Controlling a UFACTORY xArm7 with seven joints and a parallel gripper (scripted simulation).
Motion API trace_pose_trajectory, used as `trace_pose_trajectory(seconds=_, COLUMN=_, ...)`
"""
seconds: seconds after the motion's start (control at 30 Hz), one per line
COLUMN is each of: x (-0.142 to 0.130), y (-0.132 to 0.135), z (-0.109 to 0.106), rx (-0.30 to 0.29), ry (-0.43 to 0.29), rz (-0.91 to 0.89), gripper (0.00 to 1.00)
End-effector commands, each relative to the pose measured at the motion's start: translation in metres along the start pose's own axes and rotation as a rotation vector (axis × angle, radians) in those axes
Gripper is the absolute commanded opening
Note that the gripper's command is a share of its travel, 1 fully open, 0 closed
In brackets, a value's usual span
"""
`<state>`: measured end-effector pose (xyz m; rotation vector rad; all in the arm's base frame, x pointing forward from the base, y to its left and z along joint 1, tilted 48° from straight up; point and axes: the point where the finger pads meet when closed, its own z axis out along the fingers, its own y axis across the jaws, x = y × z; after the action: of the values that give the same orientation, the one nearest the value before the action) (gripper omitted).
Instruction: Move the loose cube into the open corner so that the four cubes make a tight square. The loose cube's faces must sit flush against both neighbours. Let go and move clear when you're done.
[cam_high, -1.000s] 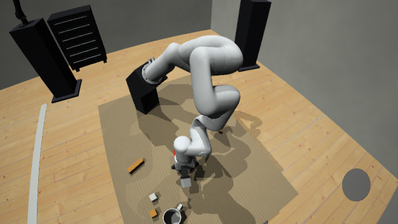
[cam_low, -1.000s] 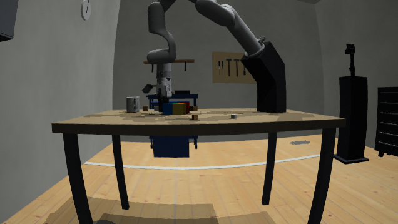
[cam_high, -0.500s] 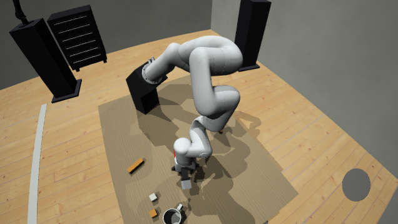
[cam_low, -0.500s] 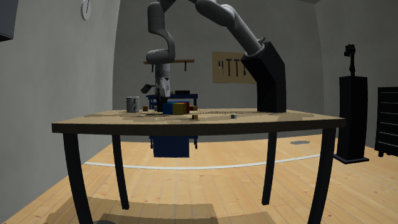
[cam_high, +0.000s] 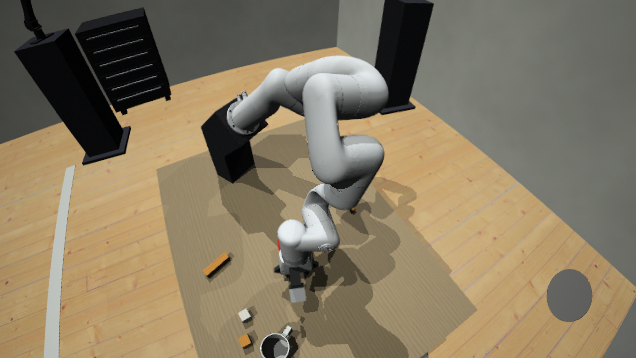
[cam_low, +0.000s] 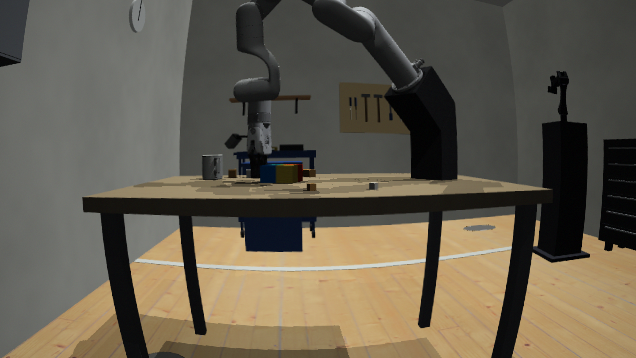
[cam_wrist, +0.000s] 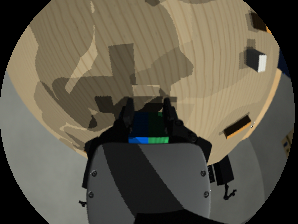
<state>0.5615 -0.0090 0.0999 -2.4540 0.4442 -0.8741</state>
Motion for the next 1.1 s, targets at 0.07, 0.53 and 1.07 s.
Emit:
trace_pose_trajectory(seconds=0.07, x=0.001, y=0.001, z=-0.009, rx=-0.001, ry=0.003, rz=0.0, gripper=0.49)
trace_pose_trajectory(seconds=0.53, x=0.001, y=0.001, z=-0.04, rx=-0.001, ry=0.003, rz=0.0, gripper=0.49)
trace_pose_trajectory(seconds=1.07, x=0.001, y=0.001, z=-0.08, rx=-0.001, ry=0.003, rz=0.0, gripper=0.49)
